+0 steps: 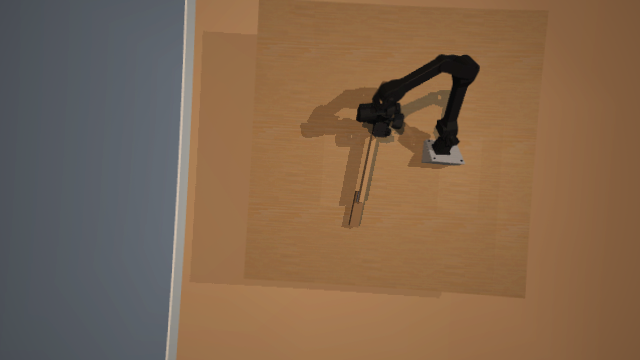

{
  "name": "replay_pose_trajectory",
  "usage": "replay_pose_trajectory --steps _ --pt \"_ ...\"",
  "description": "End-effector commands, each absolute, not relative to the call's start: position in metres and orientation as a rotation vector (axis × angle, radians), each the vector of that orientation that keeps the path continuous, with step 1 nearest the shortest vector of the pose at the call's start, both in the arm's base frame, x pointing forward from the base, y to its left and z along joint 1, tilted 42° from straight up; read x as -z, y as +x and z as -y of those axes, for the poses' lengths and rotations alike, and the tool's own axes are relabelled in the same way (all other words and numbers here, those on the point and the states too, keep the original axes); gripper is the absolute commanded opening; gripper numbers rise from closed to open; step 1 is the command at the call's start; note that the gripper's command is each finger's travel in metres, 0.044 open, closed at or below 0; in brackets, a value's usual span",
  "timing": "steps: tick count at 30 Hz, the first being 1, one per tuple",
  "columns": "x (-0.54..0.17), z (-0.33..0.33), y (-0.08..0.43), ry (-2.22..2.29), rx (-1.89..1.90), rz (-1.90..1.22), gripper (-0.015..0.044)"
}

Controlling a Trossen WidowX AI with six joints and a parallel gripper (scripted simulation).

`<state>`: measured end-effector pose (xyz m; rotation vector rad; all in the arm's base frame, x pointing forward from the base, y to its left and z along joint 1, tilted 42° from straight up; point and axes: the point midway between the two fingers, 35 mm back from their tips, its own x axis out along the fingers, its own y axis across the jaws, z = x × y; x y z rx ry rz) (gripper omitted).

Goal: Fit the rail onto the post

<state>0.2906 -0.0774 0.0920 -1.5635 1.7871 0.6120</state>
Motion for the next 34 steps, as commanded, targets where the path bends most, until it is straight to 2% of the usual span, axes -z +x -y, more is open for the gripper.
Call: replay_pose_trajectory --steps 1,10,16,21,34 --pt "-0.092 0.077 0.291 -1.564 -0.612 -1.788 0.021" --pt "-0.092 0.077 0.291 -1.564 -0.612 -1.788 0.044" --pt "-0.092 0.075 0.291 -1.564 -0.612 -1.788 0.044" --pt "-0.094 0.035 0.297 -1.57 -0.612 -1.784 0.044" --pt "-0.094 0.035 0.297 -1.57 -0.612 -1.784 0.044"
